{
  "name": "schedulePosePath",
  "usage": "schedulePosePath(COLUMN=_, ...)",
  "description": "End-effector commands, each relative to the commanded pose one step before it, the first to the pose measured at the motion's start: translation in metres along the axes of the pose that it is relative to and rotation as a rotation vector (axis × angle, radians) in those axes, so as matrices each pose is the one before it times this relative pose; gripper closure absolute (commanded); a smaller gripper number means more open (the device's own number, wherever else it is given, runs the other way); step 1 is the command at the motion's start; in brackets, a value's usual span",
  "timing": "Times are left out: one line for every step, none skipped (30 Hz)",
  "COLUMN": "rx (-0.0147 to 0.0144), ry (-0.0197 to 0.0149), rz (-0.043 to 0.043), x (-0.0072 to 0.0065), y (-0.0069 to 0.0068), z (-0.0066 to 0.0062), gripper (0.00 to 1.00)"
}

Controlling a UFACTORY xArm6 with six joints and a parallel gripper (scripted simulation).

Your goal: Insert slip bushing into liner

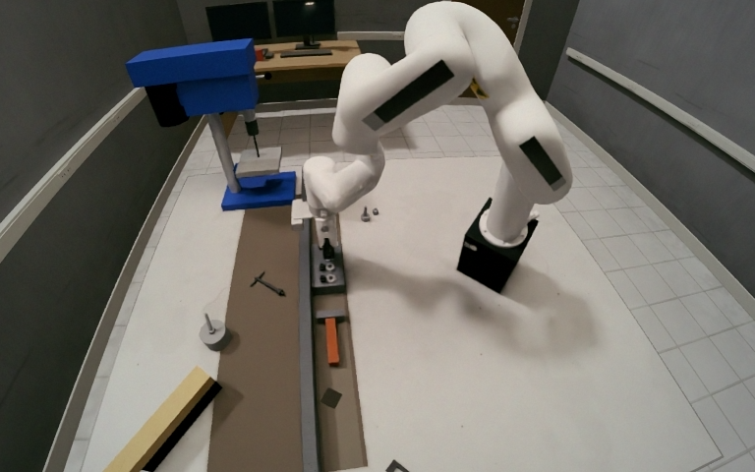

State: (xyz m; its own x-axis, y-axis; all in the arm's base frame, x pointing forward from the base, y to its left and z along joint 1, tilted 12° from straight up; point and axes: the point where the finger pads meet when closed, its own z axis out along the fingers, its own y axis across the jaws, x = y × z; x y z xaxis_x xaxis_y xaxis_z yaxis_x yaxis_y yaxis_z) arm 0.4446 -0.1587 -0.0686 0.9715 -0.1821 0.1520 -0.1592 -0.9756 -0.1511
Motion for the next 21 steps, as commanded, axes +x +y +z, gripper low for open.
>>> schedulePosePath(rx=-0.00092, ry=0.00346, rz=-0.00022, x=0.00154, y=0.0003, z=-0.00109, gripper=0.74)
schedulePosePath(rx=0.0, ry=0.0, rz=0.0, x=0.0, y=0.0, z=0.0, gripper=0.74)
schedulePosePath(rx=0.0, ry=0.0, rz=0.0, x=0.0, y=0.0, z=0.0, gripper=0.74)
schedulePosePath(rx=0.0, ry=0.0, rz=0.0, x=0.0, y=0.0, z=0.00001, gripper=0.74)
schedulePosePath(rx=0.0, ry=0.0, rz=0.0, x=0.0, y=0.0, z=0.00005, gripper=0.74)
schedulePosePath(rx=0.0, ry=0.0, rz=0.0, x=0.0, y=0.0, z=0.0, gripper=0.74)
schedulePosePath(rx=0.0, ry=0.0, rz=0.0, x=0.0, y=0.0, z=0.0, gripper=0.74)
schedulePosePath(rx=0.0, ry=0.0, rz=0.0, x=0.0, y=0.0, z=0.00012, gripper=0.74)
schedulePosePath(rx=0.0, ry=0.0, rz=0.0, x=0.0, y=0.0, z=0.00021, gripper=0.74)
schedulePosePath(rx=0.0, ry=0.0, rz=0.0, x=0.0, y=0.0, z=0.00029, gripper=0.74)
schedulePosePath(rx=0.0, ry=0.0, rz=0.0, x=0.0, y=0.0, z=0.00038, gripper=0.74)
schedulePosePath(rx=0.0, ry=-0.00001, rz=0.0, x=0.0, y=0.0, z=0.00044, gripper=0.74)
schedulePosePath(rx=0.0, ry=-0.00001, rz=0.0, x=0.0, y=0.0, z=0.00049, gripper=0.74)
schedulePosePath(rx=0.0, ry=-0.00001, rz=0.0, x=0.0, y=0.0, z=0.00052, gripper=0.74)
schedulePosePath(rx=0.0, ry=0.0, rz=0.0, x=0.0, y=0.0, z=0.00051, gripper=0.74)
schedulePosePath(rx=0.0, ry=0.0, rz=0.0, x=0.0, y=0.0, z=0.00049, gripper=0.74)
schedulePosePath(rx=0.0, ry=0.0, rz=0.0, x=0.0, y=0.0, z=0.00044, gripper=0.74)
schedulePosePath(rx=0.0, ry=0.0, rz=0.0, x=0.0, y=0.0, z=0.00037, gripper=0.74)
schedulePosePath(rx=0.0, ry=0.0, rz=0.0, x=0.0, y=0.0, z=0.00029, gripper=0.74)
schedulePosePath(rx=0.0, ry=0.0, rz=0.0, x=0.0, y=0.0, z=0.0002, gripper=0.74)
schedulePosePath(rx=0.0, ry=0.0, rz=0.0, x=0.0, y=0.0, z=0.00012, gripper=0.74)
